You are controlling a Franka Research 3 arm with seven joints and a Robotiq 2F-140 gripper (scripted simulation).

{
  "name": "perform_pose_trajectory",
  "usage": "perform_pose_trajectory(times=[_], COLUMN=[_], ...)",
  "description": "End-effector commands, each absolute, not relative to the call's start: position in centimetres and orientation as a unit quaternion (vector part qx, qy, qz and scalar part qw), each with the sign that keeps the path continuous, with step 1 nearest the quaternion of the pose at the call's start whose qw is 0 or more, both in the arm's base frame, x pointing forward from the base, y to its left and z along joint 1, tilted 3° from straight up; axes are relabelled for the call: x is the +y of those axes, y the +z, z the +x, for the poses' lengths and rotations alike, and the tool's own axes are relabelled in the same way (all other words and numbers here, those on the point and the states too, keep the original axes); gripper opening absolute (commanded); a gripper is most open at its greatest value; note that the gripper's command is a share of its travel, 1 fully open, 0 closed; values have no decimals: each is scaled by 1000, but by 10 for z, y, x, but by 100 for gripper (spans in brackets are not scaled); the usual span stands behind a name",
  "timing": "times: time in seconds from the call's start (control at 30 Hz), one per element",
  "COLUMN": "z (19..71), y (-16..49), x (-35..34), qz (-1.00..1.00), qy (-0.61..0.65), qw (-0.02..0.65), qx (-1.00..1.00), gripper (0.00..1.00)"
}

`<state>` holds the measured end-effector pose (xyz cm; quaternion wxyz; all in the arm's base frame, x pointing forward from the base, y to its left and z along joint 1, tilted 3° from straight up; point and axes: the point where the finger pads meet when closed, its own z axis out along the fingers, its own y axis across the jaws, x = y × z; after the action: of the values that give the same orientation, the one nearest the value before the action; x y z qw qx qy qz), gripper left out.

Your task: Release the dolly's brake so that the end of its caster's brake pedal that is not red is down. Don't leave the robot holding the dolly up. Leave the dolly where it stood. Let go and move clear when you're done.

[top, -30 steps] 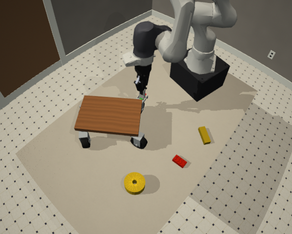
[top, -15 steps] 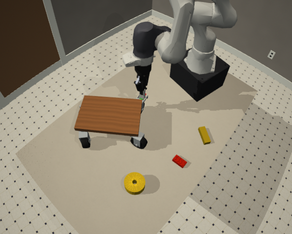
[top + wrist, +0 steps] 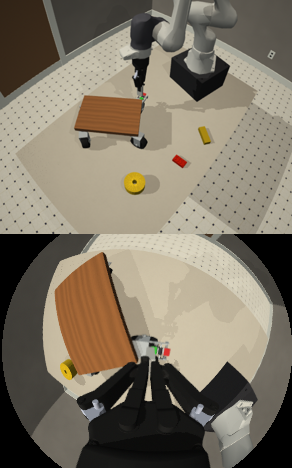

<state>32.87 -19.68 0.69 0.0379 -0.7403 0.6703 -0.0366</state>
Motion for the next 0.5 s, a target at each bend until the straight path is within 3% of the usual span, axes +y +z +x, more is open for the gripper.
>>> perform_pose_trajectory(times=[0.0,0.47], z=[320,319], y=[22,51], x=[-190,-190], qz=[-721,-721], qy=[-29,-29], qw=[10,10], qx=[692,692], gripper=[0,0])
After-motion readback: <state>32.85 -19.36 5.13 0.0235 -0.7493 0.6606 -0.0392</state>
